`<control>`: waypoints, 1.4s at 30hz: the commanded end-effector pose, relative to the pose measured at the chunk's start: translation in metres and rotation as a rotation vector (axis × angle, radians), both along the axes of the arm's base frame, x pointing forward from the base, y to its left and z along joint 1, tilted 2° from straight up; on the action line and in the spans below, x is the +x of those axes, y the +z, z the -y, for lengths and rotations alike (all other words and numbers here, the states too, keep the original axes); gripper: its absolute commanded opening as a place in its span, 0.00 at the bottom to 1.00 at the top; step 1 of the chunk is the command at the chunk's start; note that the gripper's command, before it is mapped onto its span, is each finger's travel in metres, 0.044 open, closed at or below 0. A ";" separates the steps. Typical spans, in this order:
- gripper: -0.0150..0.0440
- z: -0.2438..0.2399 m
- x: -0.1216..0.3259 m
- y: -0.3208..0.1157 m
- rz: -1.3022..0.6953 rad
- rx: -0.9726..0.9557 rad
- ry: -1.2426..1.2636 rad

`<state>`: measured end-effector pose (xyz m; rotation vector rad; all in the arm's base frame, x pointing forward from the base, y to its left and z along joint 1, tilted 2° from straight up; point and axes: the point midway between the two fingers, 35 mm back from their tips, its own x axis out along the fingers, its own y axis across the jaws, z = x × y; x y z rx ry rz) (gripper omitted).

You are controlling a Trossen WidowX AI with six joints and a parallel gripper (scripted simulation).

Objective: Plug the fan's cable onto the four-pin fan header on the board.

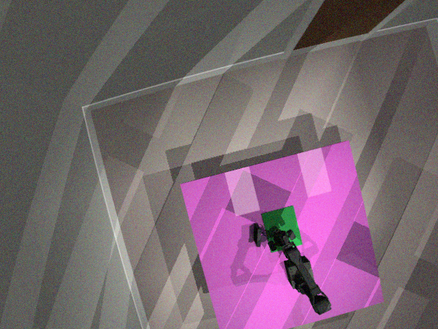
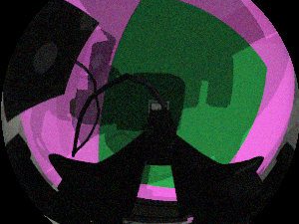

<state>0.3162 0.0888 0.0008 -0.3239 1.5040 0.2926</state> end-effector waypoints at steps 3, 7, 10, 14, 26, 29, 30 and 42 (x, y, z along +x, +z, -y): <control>0.25 0.001 0.000 -0.001 0.000 -0.005 0.003; 0.25 0.001 0.000 -0.003 0.000 -0.005 0.003; 0.25 0.001 0.000 -0.005 0.000 -0.005 0.003; 0.25 0.001 0.001 -0.007 0.000 -0.005 0.003; 0.25 0.001 0.001 -0.013 0.000 -0.005 0.003; 0.25 0.001 0.001 -0.015 0.000 -0.005 0.003; 0.25 0.001 0.001 -0.015 0.000 -0.005 0.003; 0.30 0.000 0.001 -0.015 0.003 0.002 0.001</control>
